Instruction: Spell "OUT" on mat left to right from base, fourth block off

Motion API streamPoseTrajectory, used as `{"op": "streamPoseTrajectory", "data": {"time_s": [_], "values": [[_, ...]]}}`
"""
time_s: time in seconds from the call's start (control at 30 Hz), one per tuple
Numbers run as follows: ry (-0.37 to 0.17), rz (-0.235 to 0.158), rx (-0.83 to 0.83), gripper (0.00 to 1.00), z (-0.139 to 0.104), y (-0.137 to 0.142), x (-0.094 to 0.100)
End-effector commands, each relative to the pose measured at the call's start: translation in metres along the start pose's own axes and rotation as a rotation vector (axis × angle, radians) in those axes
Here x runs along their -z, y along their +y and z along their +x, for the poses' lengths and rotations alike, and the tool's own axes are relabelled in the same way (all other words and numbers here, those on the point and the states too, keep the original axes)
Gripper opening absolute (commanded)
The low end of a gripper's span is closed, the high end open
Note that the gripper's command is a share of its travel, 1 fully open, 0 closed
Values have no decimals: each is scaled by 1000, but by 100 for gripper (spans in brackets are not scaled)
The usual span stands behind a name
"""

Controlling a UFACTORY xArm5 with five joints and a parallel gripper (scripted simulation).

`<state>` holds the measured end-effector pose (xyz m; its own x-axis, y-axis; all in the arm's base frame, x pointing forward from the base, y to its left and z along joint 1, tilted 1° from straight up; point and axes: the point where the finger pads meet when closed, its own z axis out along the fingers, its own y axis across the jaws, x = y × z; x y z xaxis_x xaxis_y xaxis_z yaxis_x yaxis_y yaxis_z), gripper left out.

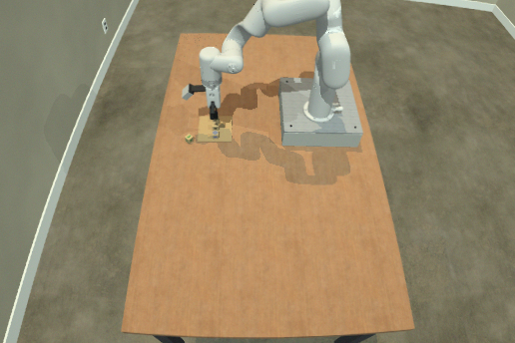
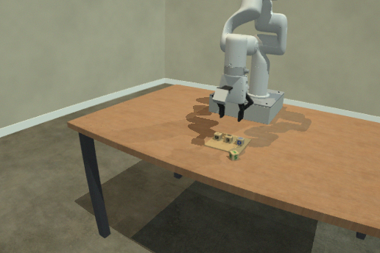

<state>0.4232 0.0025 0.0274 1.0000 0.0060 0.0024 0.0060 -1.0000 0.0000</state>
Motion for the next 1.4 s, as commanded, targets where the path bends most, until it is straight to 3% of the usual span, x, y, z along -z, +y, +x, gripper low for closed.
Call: {"op": "streamPoseTrajectory", "data": {"time_s": [0.0, 0.8, 1.3, 1.37], "values": [[4, 0, 0, 100, 1, 0, 2], [4, 0, -73, 100, 1, -2, 1], [4, 1, -519, 100, 1, -15, -1], [4, 1, -519, 100, 1, -15, -1]]}}
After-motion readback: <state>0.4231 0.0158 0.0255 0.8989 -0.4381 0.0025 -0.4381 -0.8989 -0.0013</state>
